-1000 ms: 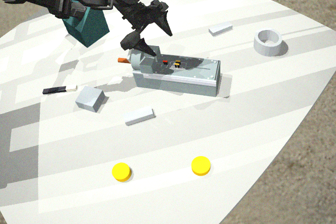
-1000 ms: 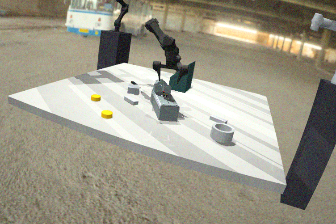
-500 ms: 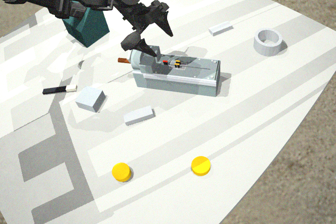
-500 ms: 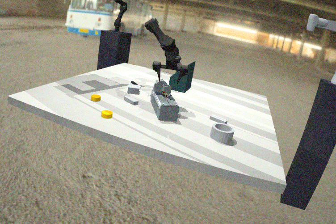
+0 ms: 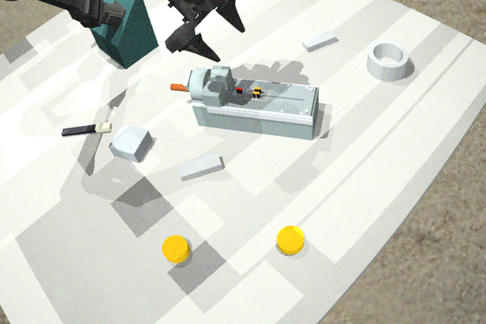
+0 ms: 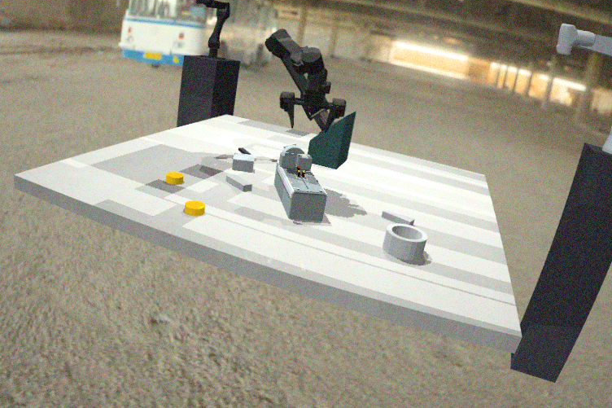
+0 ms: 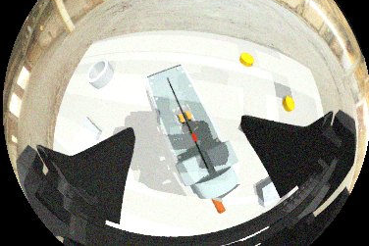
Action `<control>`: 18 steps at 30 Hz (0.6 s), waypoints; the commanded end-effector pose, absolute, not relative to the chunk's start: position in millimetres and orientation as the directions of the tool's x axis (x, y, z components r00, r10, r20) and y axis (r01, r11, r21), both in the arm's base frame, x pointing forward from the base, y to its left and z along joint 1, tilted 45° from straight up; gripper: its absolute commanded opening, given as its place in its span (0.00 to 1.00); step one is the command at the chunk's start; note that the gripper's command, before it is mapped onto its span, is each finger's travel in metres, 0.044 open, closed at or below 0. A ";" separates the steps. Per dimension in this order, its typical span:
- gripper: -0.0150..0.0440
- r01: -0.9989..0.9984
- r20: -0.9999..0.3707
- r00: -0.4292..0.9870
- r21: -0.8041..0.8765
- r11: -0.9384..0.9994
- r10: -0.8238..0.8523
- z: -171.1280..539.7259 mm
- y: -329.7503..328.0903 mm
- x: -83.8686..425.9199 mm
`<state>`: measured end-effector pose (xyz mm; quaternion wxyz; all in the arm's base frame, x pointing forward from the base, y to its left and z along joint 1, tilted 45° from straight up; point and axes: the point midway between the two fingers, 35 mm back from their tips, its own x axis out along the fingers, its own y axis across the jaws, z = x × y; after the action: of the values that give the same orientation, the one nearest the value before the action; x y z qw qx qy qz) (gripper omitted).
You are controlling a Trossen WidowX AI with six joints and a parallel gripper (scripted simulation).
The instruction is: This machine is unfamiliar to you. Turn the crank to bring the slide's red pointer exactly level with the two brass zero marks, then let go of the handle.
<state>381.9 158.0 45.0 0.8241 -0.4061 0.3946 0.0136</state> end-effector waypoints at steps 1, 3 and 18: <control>1.00 -0.375 -0.676 0.678 -0.655 0.656 -0.288 54.6 148.8 371.3; 1.00 -0.394 -0.683 0.675 -0.652 0.648 -0.277 59.7 143.6 365.3; 1.00 -0.526 -0.727 0.659 -0.627 0.574 -0.191 84.8 106.6 315.0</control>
<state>327.4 114.5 81.7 0.7985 -0.4411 0.3998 0.0889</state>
